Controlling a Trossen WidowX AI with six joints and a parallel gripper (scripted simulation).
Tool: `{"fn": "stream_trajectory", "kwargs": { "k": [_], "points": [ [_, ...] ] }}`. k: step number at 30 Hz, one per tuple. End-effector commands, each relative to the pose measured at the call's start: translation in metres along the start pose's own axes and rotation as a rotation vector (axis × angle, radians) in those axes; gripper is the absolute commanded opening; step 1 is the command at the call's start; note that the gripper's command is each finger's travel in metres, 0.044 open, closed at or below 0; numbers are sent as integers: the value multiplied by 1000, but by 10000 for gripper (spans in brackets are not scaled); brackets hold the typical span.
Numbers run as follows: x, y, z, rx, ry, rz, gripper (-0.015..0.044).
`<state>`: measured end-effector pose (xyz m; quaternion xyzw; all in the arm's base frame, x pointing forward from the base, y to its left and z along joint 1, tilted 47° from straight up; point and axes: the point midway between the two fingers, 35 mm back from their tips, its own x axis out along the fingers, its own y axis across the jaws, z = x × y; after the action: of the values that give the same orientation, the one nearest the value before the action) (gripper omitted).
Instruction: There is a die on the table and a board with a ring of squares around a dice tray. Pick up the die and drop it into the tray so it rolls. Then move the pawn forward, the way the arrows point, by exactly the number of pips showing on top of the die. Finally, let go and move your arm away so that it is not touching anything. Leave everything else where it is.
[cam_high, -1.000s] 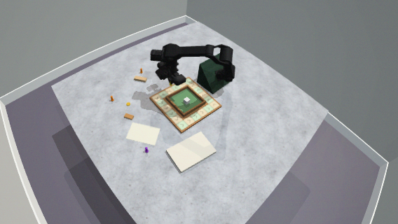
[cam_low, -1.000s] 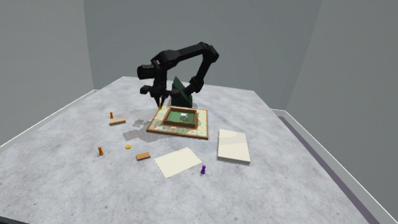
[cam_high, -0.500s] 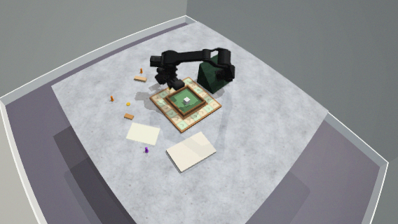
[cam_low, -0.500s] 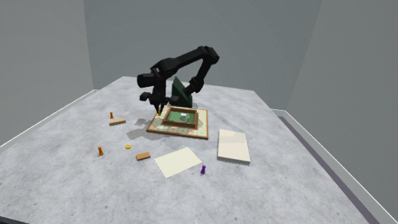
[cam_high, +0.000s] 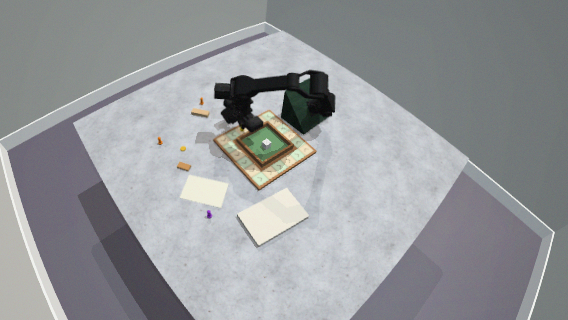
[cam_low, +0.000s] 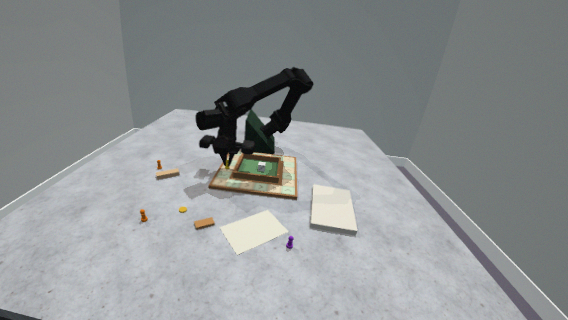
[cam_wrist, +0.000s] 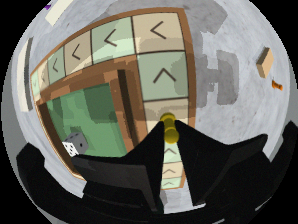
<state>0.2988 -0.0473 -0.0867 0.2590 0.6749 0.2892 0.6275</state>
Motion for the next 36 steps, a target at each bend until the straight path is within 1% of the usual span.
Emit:
{"fn": "stream_trajectory", "kwargs": {
  "k": [1,7,11,14,16,18,24,29,30,36],
  "points": [
    [-1,0,0,-1,-2,-1,105],
    [-4,0,0,0,-1,-1,263],
    [-48,-1,0,7,2,4,368],
    [-51,-1,0,8,2,5,440],
    [-53,0,-1,7,2,5,440],
    [-66,10,-12,2,2,3,440],
    [-112,60,-71,-23,5,2,440],
    [-131,102,-122,-45,9,8,440],
    [-124,78,-92,-30,-1,3,440],
    [-124,78,-92,-30,-1,3,440]
  ]
}}
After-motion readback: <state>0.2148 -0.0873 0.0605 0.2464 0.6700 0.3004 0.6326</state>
